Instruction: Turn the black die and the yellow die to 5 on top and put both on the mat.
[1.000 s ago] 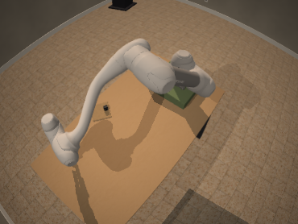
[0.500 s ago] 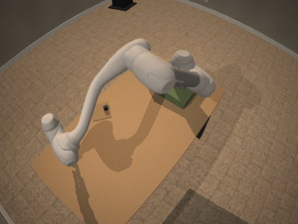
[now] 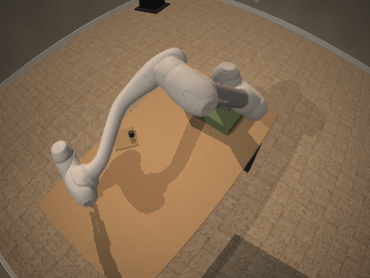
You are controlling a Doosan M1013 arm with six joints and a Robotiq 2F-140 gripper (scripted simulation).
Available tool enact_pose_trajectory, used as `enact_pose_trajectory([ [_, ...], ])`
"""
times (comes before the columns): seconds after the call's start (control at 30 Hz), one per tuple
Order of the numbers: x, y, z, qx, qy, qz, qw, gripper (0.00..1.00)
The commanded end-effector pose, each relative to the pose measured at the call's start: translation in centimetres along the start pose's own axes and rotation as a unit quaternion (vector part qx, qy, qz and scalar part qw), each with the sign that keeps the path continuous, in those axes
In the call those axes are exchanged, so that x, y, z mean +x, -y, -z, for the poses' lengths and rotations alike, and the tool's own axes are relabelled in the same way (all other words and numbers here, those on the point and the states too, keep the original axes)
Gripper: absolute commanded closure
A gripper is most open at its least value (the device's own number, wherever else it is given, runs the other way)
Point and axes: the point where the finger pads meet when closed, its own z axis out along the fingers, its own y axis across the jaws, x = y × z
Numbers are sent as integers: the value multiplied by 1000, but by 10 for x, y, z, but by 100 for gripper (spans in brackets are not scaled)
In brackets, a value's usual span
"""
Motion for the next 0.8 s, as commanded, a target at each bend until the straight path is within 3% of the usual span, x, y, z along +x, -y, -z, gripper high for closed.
enact_pose_trajectory([
  [0.0, -6, 4, -4, 1, 1, 3, 1000, 65],
  [0.77, -10, 6, -4, 1, 1, 3, 1000, 65],
])
